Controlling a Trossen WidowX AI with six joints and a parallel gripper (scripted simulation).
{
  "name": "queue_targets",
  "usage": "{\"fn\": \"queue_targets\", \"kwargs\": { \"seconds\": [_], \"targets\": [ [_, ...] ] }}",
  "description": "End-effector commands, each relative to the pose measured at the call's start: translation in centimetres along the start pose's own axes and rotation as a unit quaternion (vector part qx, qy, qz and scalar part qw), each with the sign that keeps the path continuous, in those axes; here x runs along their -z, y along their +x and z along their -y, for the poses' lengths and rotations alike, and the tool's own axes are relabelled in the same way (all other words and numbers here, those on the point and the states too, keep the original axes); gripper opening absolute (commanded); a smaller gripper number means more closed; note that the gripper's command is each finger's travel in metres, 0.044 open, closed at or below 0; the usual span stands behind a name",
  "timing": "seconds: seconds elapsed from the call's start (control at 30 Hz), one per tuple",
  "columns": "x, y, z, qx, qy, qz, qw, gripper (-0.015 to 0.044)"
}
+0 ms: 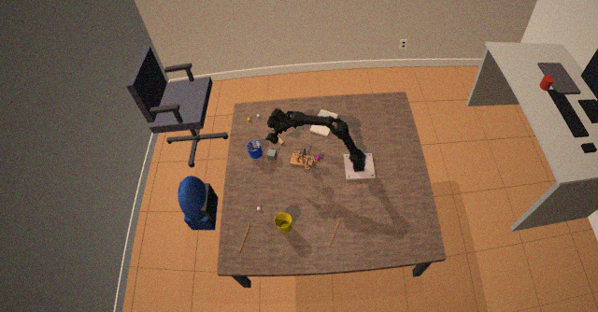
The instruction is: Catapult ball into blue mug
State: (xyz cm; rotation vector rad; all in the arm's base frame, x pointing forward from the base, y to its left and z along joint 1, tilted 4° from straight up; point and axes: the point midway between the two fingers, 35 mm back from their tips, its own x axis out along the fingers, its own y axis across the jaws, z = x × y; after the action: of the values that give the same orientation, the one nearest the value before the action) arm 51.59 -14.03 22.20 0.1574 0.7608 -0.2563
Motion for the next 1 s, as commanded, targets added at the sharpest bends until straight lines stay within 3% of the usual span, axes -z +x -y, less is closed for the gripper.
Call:
{"fn": "queue_targets", "kwargs": {
  "seconds": [0.0, 0.63, 0.97],
  "targets": [
    [-2.51, 0.35, -0.20, -0.005, 0.005, 0.048, 0.999, 0.0440],
    [-2.66, 0.37, -0.21, -0.005, 0.005, 0.051, 0.999, 0.0440],
    [-2.66, 0.37, -0.21, -0.005, 0.005, 0.051, 0.999, 0.0177]
  ]
}}
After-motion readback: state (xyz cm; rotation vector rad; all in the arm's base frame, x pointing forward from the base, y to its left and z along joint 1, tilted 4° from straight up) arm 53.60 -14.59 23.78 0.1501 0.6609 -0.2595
